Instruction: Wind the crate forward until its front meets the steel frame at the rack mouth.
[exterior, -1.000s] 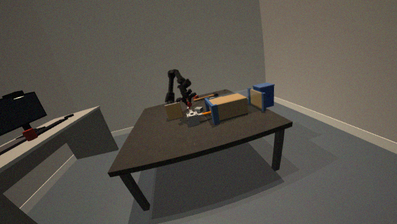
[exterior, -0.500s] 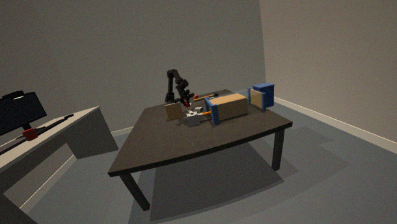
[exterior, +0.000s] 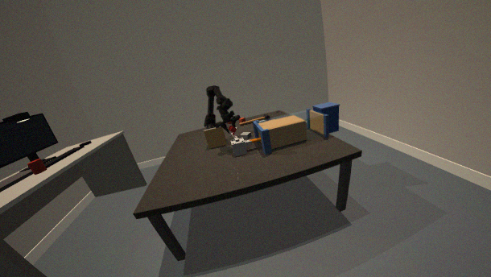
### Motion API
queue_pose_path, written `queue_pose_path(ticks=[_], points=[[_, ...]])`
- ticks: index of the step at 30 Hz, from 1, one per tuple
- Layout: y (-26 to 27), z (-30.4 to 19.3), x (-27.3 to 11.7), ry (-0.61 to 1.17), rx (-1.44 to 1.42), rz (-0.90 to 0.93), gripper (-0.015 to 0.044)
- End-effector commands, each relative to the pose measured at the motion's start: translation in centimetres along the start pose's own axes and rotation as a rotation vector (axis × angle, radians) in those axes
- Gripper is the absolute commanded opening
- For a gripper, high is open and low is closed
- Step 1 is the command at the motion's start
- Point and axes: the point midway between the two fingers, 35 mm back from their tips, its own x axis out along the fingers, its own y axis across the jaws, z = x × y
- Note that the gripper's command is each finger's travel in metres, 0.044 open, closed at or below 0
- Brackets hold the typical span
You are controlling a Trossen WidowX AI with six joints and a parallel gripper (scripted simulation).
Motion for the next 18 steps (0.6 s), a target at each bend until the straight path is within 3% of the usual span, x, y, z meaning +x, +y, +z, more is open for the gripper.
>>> queue_pose_path(ticks=[1, 5, 10, 18], points=[[-0.1, -0.1, 0.0, 0.005, 0.003, -0.007, 0.0341], [-0.1, -0.1, 0.0, 0.005, 0.003, -0.007, 0.044], [-0.1, 0.2, -0.5, 0.005, 0.003, -0.007, 0.044], [0.0, 2.6, -6.0, 0.003, 0.003, -0.006, 0.044]])
